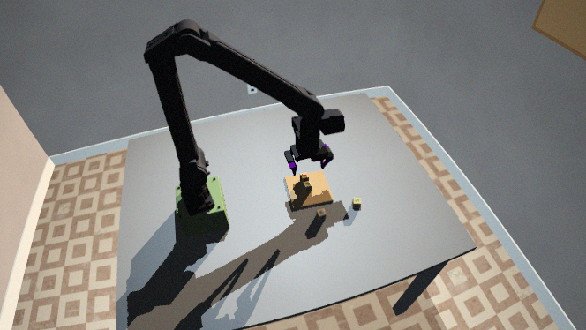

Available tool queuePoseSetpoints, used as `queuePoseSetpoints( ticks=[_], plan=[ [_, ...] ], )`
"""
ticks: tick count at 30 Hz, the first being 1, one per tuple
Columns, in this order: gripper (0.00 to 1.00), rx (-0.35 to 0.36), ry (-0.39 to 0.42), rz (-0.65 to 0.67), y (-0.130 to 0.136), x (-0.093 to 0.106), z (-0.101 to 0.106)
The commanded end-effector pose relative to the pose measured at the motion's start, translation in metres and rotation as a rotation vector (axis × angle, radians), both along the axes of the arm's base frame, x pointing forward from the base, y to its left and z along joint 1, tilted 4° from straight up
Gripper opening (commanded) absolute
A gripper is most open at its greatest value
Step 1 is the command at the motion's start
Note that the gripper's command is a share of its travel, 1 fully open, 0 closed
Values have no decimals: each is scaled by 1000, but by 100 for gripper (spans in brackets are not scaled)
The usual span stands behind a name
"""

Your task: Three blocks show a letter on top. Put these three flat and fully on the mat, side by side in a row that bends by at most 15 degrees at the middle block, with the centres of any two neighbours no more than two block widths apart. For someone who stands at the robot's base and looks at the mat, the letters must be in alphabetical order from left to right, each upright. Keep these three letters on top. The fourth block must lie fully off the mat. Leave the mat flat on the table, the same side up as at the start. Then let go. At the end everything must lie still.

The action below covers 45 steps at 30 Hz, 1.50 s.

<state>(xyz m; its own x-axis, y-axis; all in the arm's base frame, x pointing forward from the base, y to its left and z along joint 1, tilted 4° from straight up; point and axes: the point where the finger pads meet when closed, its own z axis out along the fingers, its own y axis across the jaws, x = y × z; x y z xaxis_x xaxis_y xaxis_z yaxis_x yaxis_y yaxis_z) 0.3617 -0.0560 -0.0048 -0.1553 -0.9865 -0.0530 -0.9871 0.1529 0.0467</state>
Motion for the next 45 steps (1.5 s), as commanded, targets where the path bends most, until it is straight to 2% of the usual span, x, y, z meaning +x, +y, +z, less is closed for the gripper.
queuePoseSetpoints(
  ticks=[1,9,20,25,33,35,36,40,45],
  plan=[
    [100,-9,-65,3,-8,30,23],
    [100,-9,-64,-1,-8,30,23],
    [100,-10,-60,-128,-9,31,23],
    [100,-14,-57,-314,-9,32,23],
    [100,-8,-28,-717,-7,36,22],
    [100,-8,-28,-717,-7,36,22],
    [100,-8,-28,-828,-7,36,22],
    [100,-5,7,-1005,-7,35,21],
    [100,-15,53,-1231,-2,12,8]
  ],
)
